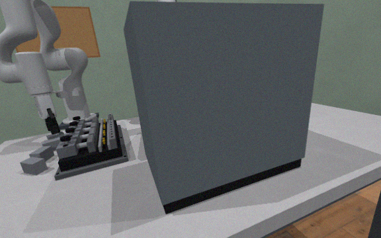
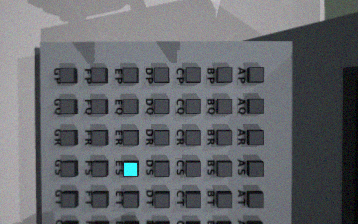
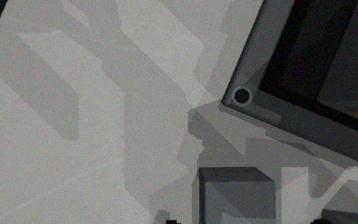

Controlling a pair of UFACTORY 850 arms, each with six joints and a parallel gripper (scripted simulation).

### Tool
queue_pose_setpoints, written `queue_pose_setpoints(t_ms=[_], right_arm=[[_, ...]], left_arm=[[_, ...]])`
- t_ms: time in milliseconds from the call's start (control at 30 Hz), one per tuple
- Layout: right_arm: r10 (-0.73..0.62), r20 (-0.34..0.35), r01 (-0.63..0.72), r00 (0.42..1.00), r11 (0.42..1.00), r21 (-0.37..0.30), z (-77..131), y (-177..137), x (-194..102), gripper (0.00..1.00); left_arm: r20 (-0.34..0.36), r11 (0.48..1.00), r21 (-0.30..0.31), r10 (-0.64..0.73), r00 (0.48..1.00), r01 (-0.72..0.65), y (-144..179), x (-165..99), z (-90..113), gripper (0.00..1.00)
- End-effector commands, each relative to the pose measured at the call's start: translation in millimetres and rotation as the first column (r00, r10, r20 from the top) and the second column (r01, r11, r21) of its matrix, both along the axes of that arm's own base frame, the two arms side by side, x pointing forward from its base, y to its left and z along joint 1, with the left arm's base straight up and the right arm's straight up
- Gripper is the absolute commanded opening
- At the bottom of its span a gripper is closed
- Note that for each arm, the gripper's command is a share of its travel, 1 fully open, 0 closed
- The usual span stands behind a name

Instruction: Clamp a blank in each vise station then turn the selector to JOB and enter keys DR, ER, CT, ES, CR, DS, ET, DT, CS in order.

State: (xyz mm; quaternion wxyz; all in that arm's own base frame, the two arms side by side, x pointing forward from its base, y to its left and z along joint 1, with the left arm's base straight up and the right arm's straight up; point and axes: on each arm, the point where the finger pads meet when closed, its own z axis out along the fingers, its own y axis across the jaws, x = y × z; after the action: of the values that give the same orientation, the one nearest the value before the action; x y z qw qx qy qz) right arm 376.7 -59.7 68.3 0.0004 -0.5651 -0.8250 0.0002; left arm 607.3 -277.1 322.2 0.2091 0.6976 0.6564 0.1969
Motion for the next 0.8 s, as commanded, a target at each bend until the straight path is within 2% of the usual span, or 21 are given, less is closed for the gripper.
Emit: queue_pose_setpoints(t_ms=[0, 200, 500, 733, 767], right_arm=[[0.000, 0.002, 0.000, 1.000, 1.000, 0.000, -1, 0, 1, 0.69], [0.000, 0.002, 0.000, 1.000, 1.000, 0.000, -3, 0, 1, 0.69], [0.000, 0.002, 0.000, 1.000, 1.000, 0.000, -23, 0, 1, 0.69], [0.000, 0.002, 0.000, 1.000, 1.000, 0.000, -23, 0, 1, 0.69], [0.000, 0.002, 0.000, 1.000, 1.000, 0.000, -23, 0, 1, 0.00]], left_arm=[[0.002, 1.000, -0.001, 0.000, 1.000, 0.000, 0, 1, 1, 1.00], [0.002, 1.000, -0.001, 0.000, 1.000, 0.000, 0, 1, 1, 1.00], [0.002, 1.000, -0.001, 0.000, 1.000, 0.000, 0, 1, 1, 1.00], [0.002, 1.000, -0.001, 0.000, 1.000, 0.000, 0, 1, 1, 1.00], [0.002, 1.000, -0.001, 0.000, 1.000, 0.000, 0, 1, 1, 1.00]])
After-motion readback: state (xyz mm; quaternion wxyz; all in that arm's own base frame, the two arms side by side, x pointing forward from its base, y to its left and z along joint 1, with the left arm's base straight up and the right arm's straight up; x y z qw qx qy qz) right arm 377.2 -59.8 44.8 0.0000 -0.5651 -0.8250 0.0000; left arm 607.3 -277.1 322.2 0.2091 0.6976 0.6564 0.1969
